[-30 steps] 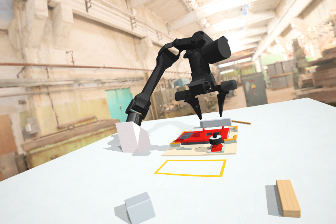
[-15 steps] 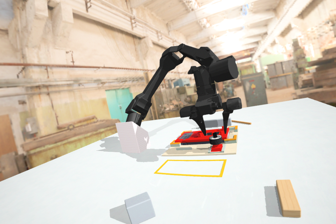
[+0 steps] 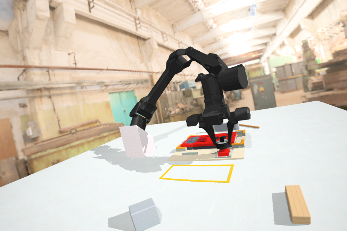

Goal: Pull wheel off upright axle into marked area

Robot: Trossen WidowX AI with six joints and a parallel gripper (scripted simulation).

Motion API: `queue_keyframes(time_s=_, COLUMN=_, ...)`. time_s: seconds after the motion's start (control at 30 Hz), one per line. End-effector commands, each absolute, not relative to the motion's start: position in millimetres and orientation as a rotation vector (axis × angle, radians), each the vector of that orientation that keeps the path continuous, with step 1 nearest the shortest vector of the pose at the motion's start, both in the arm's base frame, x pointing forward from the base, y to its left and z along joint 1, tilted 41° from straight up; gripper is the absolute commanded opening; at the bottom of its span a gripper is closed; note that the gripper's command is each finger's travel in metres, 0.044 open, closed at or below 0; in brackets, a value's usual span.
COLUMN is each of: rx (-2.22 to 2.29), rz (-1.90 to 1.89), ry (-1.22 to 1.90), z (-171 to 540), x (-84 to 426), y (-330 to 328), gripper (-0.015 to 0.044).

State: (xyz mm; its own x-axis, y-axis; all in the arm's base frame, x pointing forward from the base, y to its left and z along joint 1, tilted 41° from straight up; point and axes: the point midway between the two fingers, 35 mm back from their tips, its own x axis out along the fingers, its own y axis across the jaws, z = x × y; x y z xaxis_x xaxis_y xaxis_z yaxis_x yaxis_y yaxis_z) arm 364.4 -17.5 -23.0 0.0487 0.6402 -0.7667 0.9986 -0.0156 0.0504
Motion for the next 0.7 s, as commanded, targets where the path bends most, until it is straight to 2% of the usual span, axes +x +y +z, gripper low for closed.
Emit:
queue_keyframes(time_s=0.0, rx=1.719, rz=-0.753, ry=1.656, z=-22.9, x=364.4, y=-17.3, gripper=0.0181)
queue_keyframes(time_s=0.1, rx=1.719, rz=-0.753, ry=1.656, z=-22.9, x=364.4, y=-17.3, gripper=0.0161)
queue_keyframes(time_s=0.3, rx=1.72, rz=-0.753, ry=1.656, z=-22.1, x=364.4, y=-18.1, gripper=0.0003)
queue_keyframes(time_s=0.67, rx=1.721, rz=-0.753, ry=1.655, z=-19.4, x=364.3, y=-20.5, gripper=0.0)
